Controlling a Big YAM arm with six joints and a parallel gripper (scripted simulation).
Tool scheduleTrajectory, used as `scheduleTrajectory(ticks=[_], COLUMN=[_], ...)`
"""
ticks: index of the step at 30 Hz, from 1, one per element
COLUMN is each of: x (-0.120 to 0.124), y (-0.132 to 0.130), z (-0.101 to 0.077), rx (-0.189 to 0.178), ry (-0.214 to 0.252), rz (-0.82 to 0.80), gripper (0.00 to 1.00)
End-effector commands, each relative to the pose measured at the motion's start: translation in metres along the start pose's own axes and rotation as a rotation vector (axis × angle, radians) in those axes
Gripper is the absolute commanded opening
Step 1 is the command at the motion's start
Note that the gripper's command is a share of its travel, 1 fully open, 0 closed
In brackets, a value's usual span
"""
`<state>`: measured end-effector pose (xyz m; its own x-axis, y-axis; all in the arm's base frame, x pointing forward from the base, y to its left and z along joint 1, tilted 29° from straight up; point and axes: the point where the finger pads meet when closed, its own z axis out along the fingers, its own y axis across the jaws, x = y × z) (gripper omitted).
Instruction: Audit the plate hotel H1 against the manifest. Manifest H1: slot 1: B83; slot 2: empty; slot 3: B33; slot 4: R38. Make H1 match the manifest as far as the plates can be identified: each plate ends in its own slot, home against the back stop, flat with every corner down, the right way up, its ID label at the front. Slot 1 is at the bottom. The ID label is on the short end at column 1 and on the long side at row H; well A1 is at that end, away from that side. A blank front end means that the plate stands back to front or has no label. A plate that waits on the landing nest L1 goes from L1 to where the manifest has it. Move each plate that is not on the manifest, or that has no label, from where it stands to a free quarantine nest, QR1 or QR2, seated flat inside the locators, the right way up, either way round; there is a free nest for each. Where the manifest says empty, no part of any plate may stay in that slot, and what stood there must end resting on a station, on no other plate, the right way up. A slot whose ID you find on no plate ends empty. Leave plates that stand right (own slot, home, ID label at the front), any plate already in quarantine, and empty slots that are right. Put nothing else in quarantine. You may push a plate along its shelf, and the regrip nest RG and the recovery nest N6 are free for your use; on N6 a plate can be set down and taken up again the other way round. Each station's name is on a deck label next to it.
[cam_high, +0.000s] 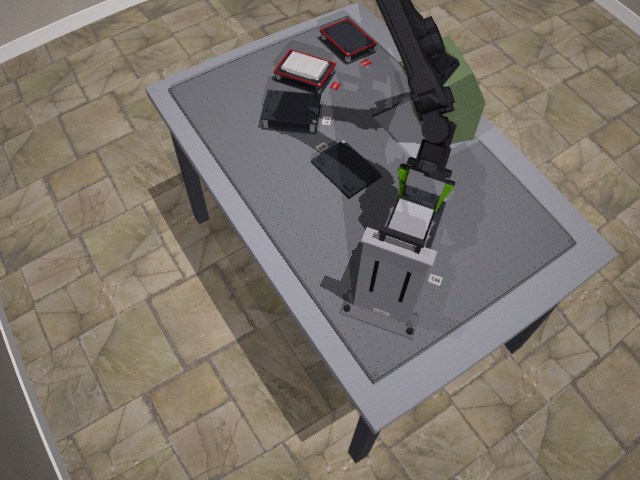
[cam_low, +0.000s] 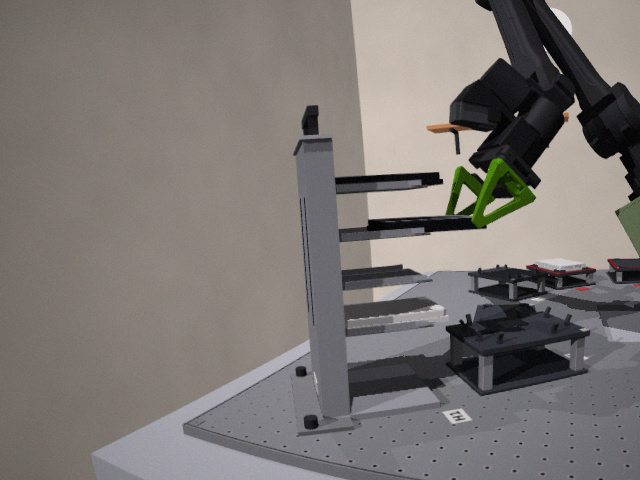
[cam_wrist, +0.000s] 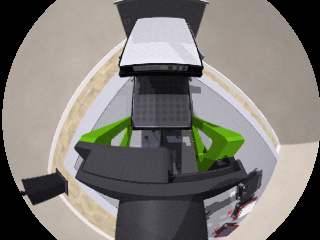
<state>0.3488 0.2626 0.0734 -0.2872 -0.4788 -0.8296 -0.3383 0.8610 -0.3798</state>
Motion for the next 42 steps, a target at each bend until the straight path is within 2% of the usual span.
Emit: scheduleTrajectory(ticks=[1, 5, 10, 11, 16, 27, 28, 31, 42], x=[-0.010, -0.002, -0.004, 0.004, 0.002, 0.014, 0.014, 0.014, 0.028], y=[0.003, 0.003, 0.003, 0.001, 0.003, 0.004, 0.000, 0.003, 0.004], z=[-0.008, -0.010, -0.015, -0.010, -0.020, -0.028, -0.025, -0.032, -0.042], rx=[-0.009, -0.007, -0.009, 0.000, -0.009, -0.010, 0.001, -0.009, -0.010], ry=[-0.039, -0.029, -0.039, -0.018, -0.038, -0.031, -0.027, -0.038, -0.031], rz=[0.031, 0.027, 0.032, 0.025, 0.032, 0.027, 0.033, 0.033, 0.028], gripper=[0.86, 0.86, 0.86, 0.86, 0.86, 0.86, 0.86, 0.86, 0.86])
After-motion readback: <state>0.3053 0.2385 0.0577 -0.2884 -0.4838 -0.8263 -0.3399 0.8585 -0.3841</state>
